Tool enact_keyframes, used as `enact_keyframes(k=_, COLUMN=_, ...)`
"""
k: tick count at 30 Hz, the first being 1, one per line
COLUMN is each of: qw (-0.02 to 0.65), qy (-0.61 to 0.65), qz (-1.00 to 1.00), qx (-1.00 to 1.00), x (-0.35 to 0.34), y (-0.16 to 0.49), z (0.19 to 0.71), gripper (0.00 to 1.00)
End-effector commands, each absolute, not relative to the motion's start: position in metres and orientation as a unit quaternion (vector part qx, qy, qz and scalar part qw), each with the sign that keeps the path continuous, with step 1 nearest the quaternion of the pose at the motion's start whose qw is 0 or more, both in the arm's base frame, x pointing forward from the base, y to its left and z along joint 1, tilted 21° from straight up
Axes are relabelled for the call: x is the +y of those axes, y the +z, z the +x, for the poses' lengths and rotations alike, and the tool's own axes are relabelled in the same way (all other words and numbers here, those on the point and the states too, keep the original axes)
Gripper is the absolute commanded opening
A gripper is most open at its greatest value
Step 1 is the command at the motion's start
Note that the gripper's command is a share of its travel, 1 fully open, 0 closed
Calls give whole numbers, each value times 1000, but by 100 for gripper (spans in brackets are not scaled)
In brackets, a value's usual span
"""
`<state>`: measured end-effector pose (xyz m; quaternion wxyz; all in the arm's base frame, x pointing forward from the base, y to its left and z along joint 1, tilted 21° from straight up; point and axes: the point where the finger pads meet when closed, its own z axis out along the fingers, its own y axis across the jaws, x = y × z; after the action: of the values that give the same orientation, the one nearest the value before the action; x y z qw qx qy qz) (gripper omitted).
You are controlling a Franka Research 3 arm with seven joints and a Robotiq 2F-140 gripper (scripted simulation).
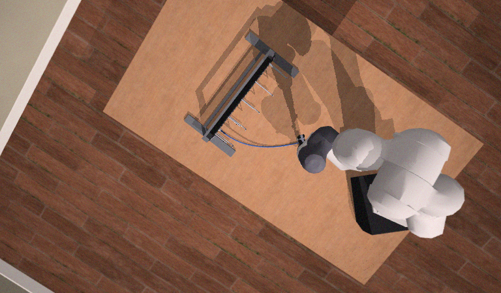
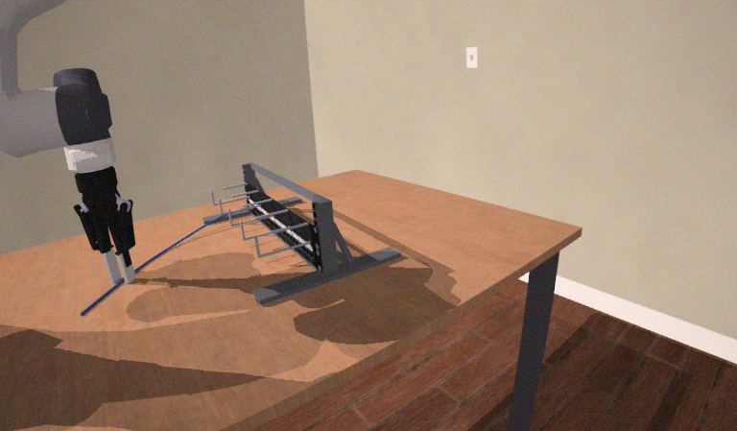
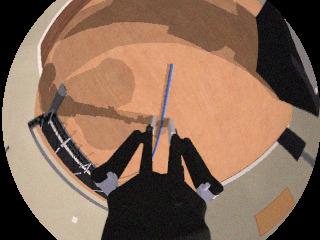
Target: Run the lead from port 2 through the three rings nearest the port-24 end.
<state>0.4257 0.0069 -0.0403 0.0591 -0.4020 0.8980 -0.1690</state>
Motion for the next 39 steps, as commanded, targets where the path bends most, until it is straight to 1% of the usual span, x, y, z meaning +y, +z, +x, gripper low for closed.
enact_keyframes(k=1, qw=61, qy=-168, qz=-400, qx=899, x=7, y=-40, z=426, gripper=20)
enact_keyframes(k=35, qw=61, qy=-168, qz=-400, qx=899, x=7, y=-40, z=426, gripper=20)
enact_keyframes(k=36, qw=61, qy=-168, qz=-400, qx=899, x=7, y=-40, z=426, gripper=0)
enact_keyframes(k=39, qw=61, qy=-168, qz=-400, qx=899, x=7, y=-40, z=426, gripper=0)
